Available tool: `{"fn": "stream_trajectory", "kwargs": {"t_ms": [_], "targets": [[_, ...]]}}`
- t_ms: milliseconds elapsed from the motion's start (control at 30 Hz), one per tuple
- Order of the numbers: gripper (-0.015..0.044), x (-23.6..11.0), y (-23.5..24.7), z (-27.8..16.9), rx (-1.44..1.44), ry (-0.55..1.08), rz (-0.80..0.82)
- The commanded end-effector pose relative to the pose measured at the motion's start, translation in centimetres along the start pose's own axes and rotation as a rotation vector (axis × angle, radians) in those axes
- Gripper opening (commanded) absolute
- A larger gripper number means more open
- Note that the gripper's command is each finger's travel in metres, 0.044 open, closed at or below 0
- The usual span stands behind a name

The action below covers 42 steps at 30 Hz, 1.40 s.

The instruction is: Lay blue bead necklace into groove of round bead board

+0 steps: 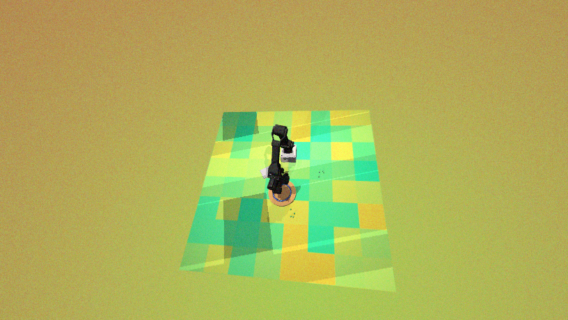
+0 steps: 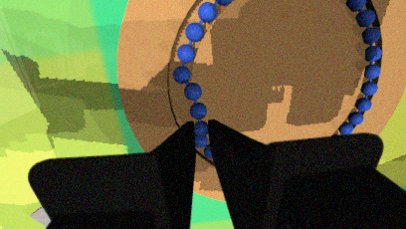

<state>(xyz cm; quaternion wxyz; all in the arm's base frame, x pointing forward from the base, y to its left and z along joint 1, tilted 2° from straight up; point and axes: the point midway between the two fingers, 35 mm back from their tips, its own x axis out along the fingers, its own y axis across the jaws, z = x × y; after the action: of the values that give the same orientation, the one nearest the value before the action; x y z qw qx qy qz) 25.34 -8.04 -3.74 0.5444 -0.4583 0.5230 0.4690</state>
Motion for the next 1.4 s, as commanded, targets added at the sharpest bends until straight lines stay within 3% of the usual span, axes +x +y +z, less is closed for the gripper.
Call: {"fn": "stream_trajectory", "kwargs": {"t_ms": [0, 1167, 1367], "targets": [[0.0000, -0.05, -0.02, 0.00, 0.000, 0.000, -0.001], [0.0000, 0.23, 0.75, -0.11, -0.004, 0.003, 0.002], [0.0157, -0.14, 0.61, -0.07, -0.001, 0.001, -0.003]]}}
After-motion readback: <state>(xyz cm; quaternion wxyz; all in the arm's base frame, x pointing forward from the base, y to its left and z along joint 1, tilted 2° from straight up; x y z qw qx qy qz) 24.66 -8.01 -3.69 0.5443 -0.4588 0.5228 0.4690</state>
